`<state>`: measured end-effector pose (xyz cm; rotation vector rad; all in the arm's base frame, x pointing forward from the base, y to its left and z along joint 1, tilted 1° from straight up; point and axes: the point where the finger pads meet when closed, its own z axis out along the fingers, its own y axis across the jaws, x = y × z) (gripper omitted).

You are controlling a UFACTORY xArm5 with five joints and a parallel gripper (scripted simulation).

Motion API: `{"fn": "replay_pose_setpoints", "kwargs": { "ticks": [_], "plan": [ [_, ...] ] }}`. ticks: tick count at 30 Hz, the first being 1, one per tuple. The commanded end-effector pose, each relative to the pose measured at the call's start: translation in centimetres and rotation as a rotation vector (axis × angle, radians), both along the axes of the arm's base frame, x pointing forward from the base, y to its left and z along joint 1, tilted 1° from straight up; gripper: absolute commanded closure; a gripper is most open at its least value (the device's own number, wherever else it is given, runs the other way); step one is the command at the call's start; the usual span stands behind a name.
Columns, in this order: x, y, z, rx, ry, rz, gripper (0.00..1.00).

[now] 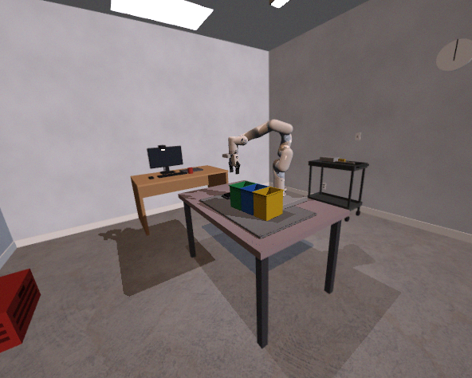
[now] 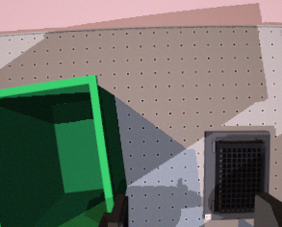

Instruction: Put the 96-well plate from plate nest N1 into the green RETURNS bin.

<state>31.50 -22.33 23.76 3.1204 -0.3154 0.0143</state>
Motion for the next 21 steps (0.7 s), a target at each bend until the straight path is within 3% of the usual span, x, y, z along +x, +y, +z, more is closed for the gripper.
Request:
{"fn": "replay_pose_setpoints", "kwargs": {
  "ticks": [1, 21],
  "plan": [
    [-1.2, -2.4, -0.1, -0.002, -0.002, 0.001, 0.00],
    [-5.7, -10.2, -0.8, -0.002, 0.002, 0.001, 0.00]
  ]
}}
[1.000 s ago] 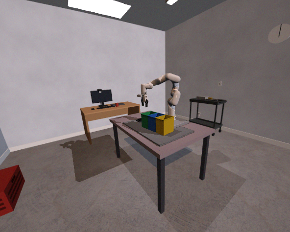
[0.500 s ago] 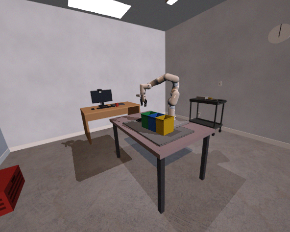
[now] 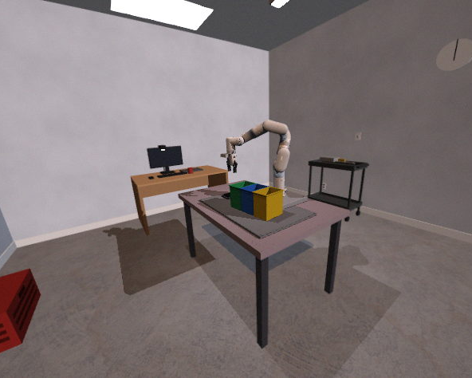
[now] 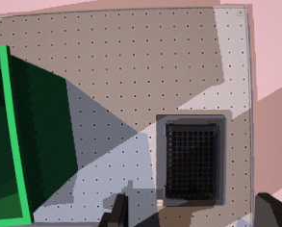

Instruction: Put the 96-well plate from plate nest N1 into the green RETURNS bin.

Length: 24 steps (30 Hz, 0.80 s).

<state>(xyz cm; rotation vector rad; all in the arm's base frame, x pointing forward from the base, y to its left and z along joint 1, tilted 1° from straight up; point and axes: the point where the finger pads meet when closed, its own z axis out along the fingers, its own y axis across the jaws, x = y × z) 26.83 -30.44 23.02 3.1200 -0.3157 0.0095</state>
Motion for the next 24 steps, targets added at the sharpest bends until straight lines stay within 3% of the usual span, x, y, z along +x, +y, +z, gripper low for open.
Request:
{"fn": "replay_pose_setpoints", "kwargs": {
  "ticks": [1, 9, 24],
  "plan": [
    [-1.3, -2.6, -0.1, -0.002, -0.001, 0.001, 0.00],
    [-2.7, -5.0, -0.3, -0.002, 0.000, 0.001, 0.00],
    [-2.7, -5.0, -0.3, -0.002, 0.000, 0.001, 0.00]
  ]
}}
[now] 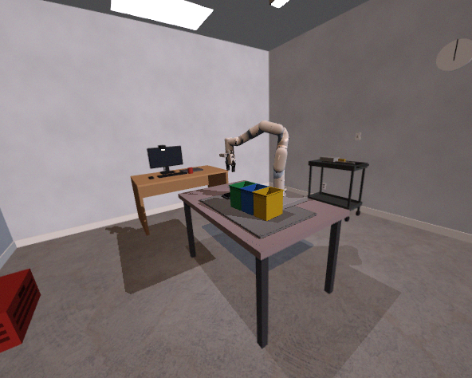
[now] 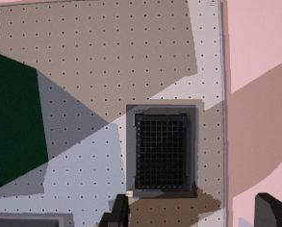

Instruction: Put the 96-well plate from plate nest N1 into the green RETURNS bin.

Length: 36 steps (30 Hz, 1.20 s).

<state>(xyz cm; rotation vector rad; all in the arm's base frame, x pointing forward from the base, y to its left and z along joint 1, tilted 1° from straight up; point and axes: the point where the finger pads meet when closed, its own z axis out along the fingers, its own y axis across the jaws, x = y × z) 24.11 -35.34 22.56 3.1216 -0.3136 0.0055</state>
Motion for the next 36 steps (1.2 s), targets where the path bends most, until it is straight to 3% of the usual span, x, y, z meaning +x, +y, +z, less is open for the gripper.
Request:
{"fn": "replay_pose_setpoints", "kwargs": {
  "ticks": [1, 36],
  "plan": [
    [0.0, -0.1, 0.1, -0.003, -0.002, 0.000, 0.00],
    [0.1, -0.1, -4.7, -0.003, -0.002, 0.000, 0.00]
  ]
}}
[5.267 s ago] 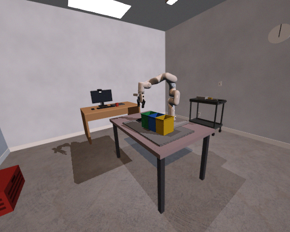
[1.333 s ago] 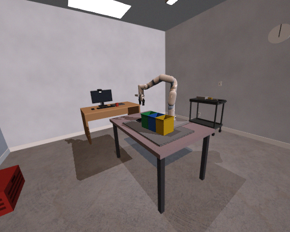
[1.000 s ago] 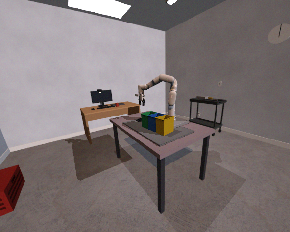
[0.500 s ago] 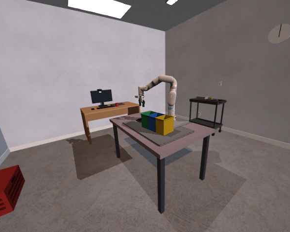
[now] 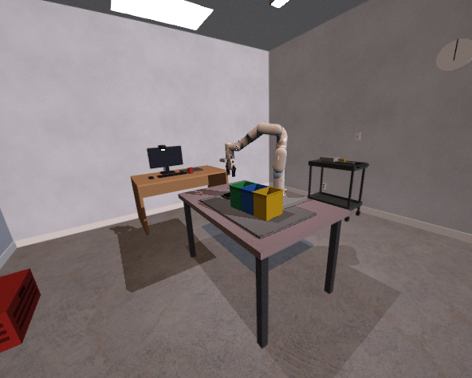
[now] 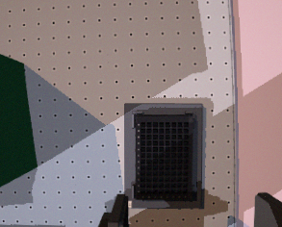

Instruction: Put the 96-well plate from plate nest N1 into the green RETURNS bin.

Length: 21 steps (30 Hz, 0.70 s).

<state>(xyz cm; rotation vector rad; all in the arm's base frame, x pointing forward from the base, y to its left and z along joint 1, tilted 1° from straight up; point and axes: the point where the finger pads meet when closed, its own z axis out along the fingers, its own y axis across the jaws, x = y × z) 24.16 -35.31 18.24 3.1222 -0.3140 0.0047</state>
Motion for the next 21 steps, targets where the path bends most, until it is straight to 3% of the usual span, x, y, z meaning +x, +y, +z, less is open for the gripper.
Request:
{"fn": "replay_pose_setpoints", "kwargs": {
  "ticks": [1, 21],
  "plan": [
    [0.1, -0.1, -0.5, -0.004, -0.003, 0.000, 0.00],
    [0.1, -0.1, -3.5, -0.004, -0.003, 0.000, 0.00]
  ]
}}
